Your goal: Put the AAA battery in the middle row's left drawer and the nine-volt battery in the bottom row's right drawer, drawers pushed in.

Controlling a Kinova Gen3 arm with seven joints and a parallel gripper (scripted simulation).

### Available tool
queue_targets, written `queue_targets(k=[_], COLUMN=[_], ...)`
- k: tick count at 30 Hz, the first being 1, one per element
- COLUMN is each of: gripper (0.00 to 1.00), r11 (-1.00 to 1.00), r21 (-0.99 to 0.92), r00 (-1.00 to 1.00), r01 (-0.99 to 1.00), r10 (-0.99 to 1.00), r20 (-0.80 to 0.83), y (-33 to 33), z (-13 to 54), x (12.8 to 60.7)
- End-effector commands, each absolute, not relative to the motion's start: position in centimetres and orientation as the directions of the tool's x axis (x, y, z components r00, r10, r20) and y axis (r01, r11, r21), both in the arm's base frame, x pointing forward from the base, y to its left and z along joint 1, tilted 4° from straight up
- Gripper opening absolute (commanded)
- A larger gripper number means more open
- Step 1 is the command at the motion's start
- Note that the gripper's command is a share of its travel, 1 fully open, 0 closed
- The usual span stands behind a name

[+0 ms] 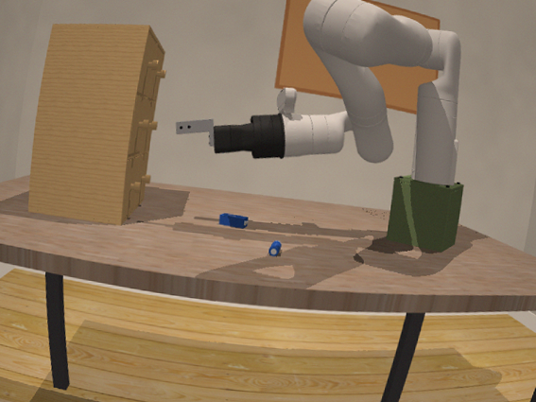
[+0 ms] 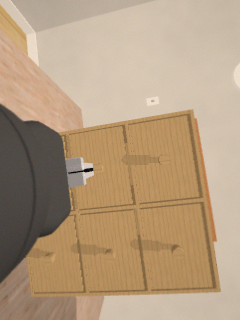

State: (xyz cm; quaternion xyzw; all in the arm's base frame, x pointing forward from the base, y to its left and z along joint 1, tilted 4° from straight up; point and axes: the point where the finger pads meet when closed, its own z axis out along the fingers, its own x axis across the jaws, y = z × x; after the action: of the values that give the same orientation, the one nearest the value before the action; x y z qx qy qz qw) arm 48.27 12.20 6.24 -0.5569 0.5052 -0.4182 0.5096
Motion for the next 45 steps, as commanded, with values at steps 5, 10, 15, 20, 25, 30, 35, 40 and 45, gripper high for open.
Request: queue_targets(k=[5,10,15,20,25,30,35,40,45], gripper=[0.0,0.0,0.0,0.0,0.0,0.0,0.0,0.0,0.0], r11=[0.031,0.031,0.031,0.031,0.031,0.031,0.031,0.031,0.031], r21=[-0.99,-0.99,-0.99,-0.99,-0.99,-0.99,-0.99,-0.99,-0.99], r00=[0.14,0.14,0.14,0.14,0.14,0.14,0.14,0.14,0.14], r01=[-0.135,-0.135,-0.135,-0.135,-0.135,-0.135,-0.135,-0.135,-0.135], r10=[-0.989,-0.989,-0.989,-0.989,-0.989,-0.989,-0.989,-0.989,-0.989], r20=[-0.05,-0.05,-0.05,-0.05,-0.05,-0.05,-0.05,-0.05,-0.05], y=[12.3,12.6,12.9,13.1,13.7,14.4,15.0,15.7,16.5], z=[6.3,6.4,6.4,6.4,6.5,6.6,6.7,6.8,6.9], x=[48.2,48.2,48.0,47.9,47.7,47.5,47.3,47.0,46.7])
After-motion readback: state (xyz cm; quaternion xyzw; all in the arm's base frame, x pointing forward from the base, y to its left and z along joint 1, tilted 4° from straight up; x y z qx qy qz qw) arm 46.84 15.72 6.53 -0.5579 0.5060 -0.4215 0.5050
